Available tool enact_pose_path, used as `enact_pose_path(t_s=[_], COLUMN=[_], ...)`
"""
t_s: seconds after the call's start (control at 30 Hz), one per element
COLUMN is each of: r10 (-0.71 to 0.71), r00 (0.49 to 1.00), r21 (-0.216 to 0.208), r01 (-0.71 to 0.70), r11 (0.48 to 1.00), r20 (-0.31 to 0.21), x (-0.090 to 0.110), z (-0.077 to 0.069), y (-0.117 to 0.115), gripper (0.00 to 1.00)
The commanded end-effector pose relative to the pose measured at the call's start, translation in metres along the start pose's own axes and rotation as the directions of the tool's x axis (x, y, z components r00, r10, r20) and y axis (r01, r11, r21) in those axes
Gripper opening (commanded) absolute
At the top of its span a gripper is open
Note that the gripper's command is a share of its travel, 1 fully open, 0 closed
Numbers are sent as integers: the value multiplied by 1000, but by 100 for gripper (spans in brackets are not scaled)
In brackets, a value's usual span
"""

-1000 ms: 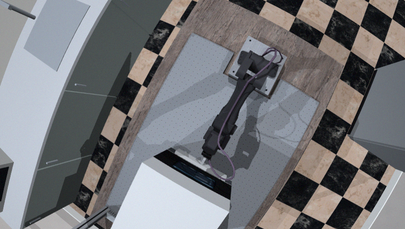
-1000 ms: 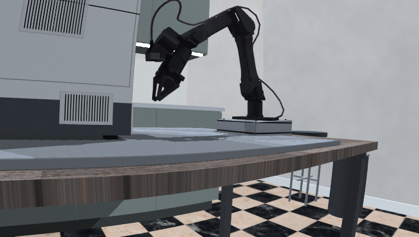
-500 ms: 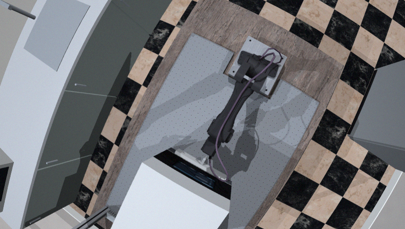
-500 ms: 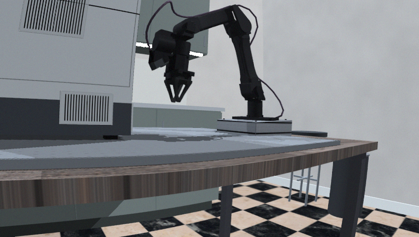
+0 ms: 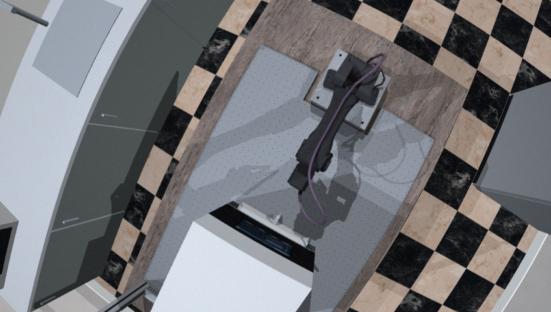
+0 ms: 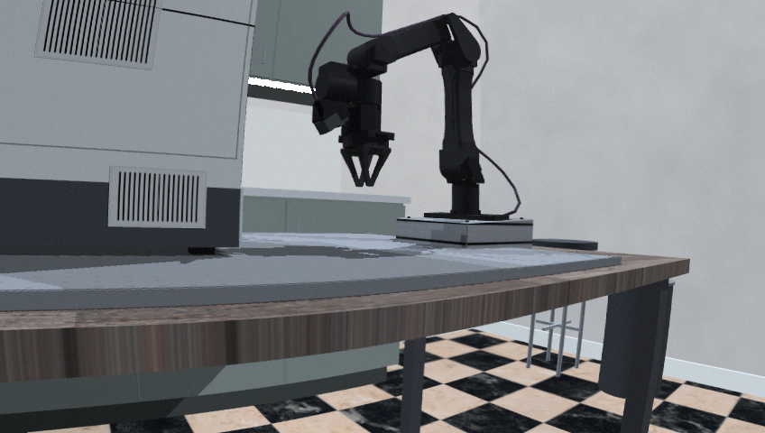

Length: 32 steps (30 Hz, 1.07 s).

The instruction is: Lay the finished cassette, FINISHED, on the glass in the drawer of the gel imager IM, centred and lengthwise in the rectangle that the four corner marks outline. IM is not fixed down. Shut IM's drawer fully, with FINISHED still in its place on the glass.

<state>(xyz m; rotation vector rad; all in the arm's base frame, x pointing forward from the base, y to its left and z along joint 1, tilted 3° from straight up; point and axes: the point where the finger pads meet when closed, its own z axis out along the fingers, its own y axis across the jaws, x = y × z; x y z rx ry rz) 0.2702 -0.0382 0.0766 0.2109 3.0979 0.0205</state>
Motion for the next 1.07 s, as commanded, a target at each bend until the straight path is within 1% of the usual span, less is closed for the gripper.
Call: enact_pose_path(t_s=[0.0,0.03,0.07,0.1,0.17,0.2,1.03], r10=[1,-3,-3,1,1,1,1], r00=[1000,998,998,999,999,999,999], r21=[1,5,5,1,1,1,1], r01=[-1,3,3,-1,-1,-1,-1], r11=[1000,1000,1000,1000,1000,1000,1000], r20=[32,58,58,32,32,32,32], x=[-6,-10,-11,-6,-6,-6,-6], z=[-6,-9,-9,-6,-6,-6,-6], y=[0,2,1,0,0,0,0], gripper=[35,35,35,35,35,100,100])
